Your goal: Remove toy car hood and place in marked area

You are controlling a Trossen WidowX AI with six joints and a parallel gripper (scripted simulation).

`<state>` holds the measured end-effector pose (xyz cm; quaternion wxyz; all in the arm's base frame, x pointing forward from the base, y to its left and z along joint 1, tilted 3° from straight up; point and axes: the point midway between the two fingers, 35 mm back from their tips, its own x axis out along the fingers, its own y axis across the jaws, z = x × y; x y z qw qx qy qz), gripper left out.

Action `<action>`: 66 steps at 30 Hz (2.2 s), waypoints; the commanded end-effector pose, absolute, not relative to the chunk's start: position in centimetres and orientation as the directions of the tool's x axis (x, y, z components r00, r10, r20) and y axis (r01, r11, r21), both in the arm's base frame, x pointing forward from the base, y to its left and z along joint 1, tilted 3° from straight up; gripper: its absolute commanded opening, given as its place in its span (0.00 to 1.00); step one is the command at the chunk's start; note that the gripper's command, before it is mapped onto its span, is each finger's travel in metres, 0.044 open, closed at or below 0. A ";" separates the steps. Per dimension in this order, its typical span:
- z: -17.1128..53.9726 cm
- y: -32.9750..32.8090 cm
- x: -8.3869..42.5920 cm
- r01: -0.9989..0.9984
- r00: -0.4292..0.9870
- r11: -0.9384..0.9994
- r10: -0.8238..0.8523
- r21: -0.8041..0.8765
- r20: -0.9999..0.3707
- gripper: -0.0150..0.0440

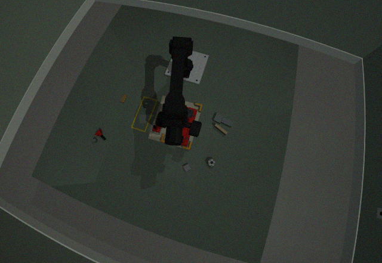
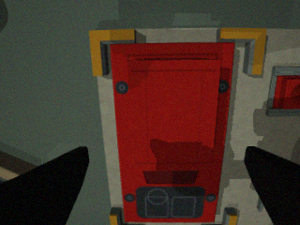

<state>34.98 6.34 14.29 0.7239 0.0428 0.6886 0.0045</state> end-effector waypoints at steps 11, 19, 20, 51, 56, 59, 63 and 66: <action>13.7 5.9 34.9 0.043 0.031 0.997 0.055 0.057 -0.998 1.00; 13.2 5.9 35.0 0.043 0.031 0.997 0.055 0.057 -0.998 1.00; 13.1 5.9 35.0 0.043 0.031 0.997 0.055 0.057 -0.998 1.00; 11.1 5.9 35.1 0.043 0.031 0.997 0.055 0.057 -0.998 1.00; 10.8 5.9 35.1 0.043 0.031 0.997 0.055 0.057 -0.998 1.00; 10.6 5.9 35.1 0.043 0.031 0.997 0.055 0.057 -0.998 1.00; 10.4 5.9 35.1 0.043 0.031 0.997 0.055 0.057 -0.998 1.00; 10.2 5.9 35.1 0.043 0.031 0.997 0.055 0.057 -0.998 1.00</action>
